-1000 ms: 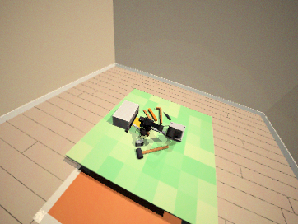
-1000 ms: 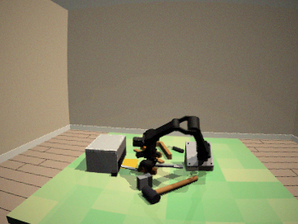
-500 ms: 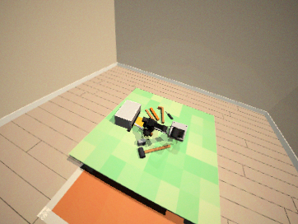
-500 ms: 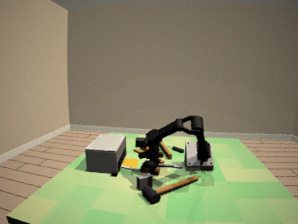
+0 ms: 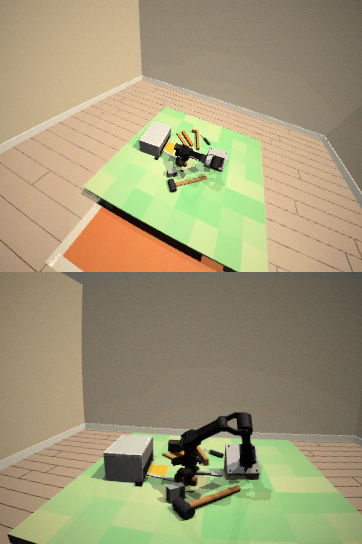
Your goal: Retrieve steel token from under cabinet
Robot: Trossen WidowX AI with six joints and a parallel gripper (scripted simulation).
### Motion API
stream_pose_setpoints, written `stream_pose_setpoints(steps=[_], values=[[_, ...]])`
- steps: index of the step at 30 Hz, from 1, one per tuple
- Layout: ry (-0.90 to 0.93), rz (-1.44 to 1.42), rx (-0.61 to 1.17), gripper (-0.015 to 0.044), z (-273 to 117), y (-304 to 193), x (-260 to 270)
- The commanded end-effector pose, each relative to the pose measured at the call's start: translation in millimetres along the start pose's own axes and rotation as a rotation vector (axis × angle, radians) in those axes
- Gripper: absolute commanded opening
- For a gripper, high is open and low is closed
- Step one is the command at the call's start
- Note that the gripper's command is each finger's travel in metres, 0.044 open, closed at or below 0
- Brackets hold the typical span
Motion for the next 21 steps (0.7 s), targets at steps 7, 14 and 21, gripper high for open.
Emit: stream_pose_setpoints(steps=[7,14,21], values=[[0.001,0.008,0.003,0.0,1,-13,3],[0.002,0.008,0.003,0.0,1,-21,6],[0.002,0.009,0.003,0.0,1,-29,9]])
Point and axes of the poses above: the point midway between the two fingers, 35 mm back from their tips, its own z axis out along the fingers, its own x axis across the jaws, y = z × x, the point moved 4 cm from there along -z, back along the fingers, and after that the axes turned 14 degrees about -z, right-handed, at the moved point
